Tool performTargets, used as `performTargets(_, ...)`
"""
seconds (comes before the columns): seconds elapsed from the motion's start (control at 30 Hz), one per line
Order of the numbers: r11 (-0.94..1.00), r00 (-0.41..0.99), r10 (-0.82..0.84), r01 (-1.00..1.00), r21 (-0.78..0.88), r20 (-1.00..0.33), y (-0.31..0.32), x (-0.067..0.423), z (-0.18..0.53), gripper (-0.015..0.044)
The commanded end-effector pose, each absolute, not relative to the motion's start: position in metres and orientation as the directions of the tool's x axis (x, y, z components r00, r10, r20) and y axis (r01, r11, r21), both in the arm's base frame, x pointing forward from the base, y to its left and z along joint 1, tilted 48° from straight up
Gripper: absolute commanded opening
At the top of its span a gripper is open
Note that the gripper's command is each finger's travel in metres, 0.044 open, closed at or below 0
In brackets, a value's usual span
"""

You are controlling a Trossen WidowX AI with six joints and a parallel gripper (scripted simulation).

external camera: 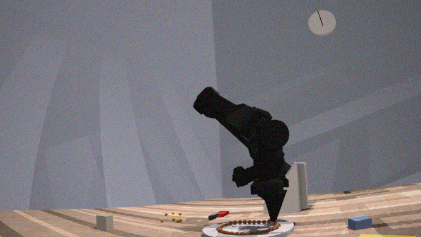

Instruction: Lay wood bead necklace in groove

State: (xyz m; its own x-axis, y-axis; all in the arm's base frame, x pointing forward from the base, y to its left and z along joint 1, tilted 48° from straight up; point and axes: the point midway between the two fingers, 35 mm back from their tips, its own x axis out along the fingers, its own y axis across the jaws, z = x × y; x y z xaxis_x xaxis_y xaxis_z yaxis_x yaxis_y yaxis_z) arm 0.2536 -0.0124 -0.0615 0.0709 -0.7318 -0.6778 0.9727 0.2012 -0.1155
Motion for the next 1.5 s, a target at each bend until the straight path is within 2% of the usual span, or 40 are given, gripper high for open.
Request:
performTargets(0.0, 0.200, 0.063, -0.735, 0.972, -0.126, -0.676, -0.016, 0.251, -0.064, 0.0000)
performTargets(0.07, 0.200, 0.063, -0.735, 0.972, -0.126, -0.676, -0.016, 0.251, -0.064, 0.0000)
performTargets(0.63, 0.200, 0.065, -0.734, 0.972, -0.124, -0.676, -0.013, 0.252, -0.062, 0.0440)
performTargets(1.3, 0.200, 0.063, -0.734, 0.972, -0.126, -0.676, -0.010, 0.251, -0.059, 0.0440)
performTargets(1.47, 0.262, 0.063, -0.734, 0.945, -0.195, -0.677, 0.002, 0.254, -0.038, 0.0309)
